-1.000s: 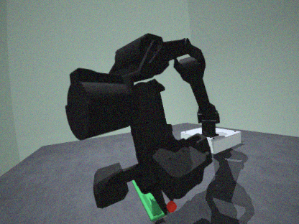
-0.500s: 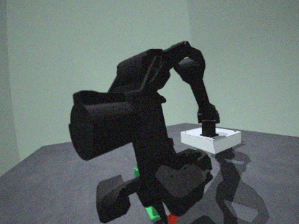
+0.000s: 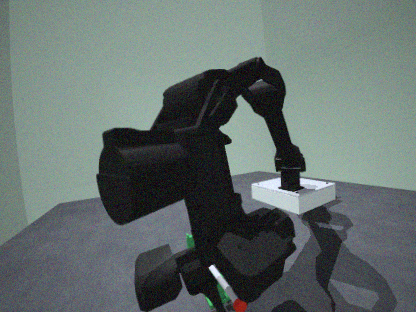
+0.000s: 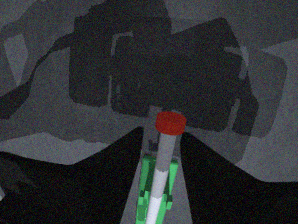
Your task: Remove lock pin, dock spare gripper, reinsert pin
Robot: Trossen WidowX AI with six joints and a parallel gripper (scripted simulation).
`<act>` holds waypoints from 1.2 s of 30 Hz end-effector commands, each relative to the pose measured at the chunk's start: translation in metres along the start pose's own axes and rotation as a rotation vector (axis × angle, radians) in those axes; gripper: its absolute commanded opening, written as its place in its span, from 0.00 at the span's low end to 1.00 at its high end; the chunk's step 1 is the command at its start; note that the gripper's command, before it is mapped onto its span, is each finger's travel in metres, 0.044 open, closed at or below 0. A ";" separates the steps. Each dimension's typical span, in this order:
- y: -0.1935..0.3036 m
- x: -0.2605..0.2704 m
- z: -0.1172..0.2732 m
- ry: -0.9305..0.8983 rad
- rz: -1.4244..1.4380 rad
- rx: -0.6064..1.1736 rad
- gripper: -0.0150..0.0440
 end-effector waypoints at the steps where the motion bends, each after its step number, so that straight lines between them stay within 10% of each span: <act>1: 0.000 0.000 0.000 0.000 0.000 0.000 0.59; 36: 0.003 0.020 0.068 -0.082 -0.014 0.062 0.59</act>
Point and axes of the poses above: the point midway between the two fingers, 35 mm back from their tips, its own z axis back along the fingers, its own x axis across the jaws, y = z × x, the point moved 3 cm from there along z, back along the fingers, and after that the axes turned 8 degrees about -z, right-handed, at the moved point
